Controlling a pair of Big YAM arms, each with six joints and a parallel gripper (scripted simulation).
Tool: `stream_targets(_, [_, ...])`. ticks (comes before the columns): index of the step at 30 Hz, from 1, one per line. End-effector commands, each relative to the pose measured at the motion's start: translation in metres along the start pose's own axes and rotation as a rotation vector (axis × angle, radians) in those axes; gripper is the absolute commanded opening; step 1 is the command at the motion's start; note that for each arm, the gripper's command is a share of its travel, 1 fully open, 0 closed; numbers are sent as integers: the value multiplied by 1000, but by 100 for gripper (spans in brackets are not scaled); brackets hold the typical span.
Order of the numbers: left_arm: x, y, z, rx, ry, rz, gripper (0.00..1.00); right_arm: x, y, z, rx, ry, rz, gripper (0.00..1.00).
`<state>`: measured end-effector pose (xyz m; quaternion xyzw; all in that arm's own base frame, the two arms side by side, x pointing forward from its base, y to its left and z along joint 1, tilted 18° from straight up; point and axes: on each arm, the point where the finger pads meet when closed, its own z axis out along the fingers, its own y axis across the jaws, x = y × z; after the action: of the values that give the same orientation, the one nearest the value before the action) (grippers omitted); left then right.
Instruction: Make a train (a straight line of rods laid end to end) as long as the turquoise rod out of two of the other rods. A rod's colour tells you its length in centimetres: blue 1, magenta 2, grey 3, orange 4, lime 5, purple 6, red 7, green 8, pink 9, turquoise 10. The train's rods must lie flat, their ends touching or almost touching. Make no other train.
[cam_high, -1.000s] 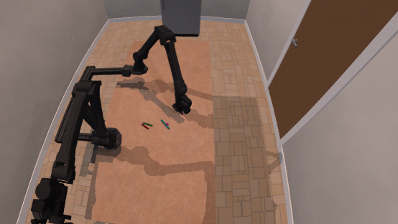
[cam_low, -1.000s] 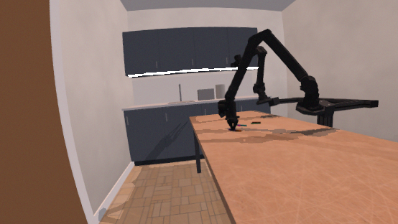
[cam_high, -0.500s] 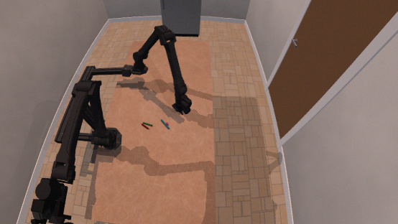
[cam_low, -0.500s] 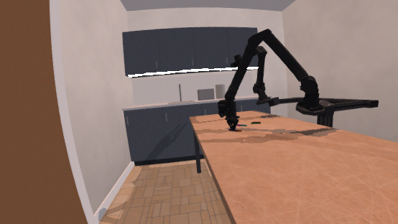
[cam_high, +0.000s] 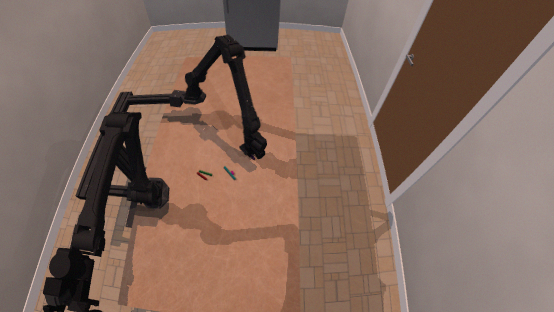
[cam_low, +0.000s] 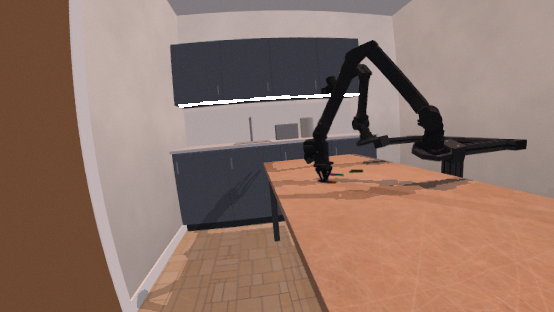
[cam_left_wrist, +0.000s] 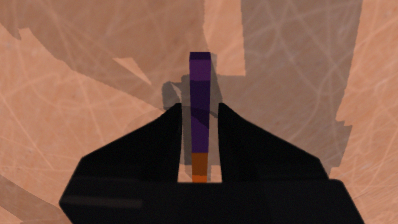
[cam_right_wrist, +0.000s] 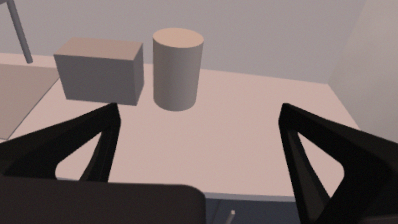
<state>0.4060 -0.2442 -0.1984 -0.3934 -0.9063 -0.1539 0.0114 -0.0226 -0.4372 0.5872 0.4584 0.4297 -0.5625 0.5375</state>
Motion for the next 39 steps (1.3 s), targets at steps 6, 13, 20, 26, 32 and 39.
stream_targets(6, [-6, 5, -17, -7, -21, 0, 23, -49, -6, -8, 10, -74, -12, 100])
stream_targets(13, [-9, -1, -44, -7, -29, -1, 23, -49, -6, -8, 10, -74, -12, 100])
stream_targets(20, [-21, 2, -89, -7, -55, -9, 23, -49, -6, -8, 10, -74, -12, 100])
stream_targets(26, [-15, 4, -98, -4, -37, -15, 23, -49, -6, -8, 10, -74, -12, 100])
stream_targets(32, [-15, 2, -109, -5, -40, -10, 23, -49, -6, -8, 10, -74, -12, 100])
stream_targets(39, [-14, 6, -107, -4, -37, -19, 100, -49, -6, -8, 10, -74, -12, 100])
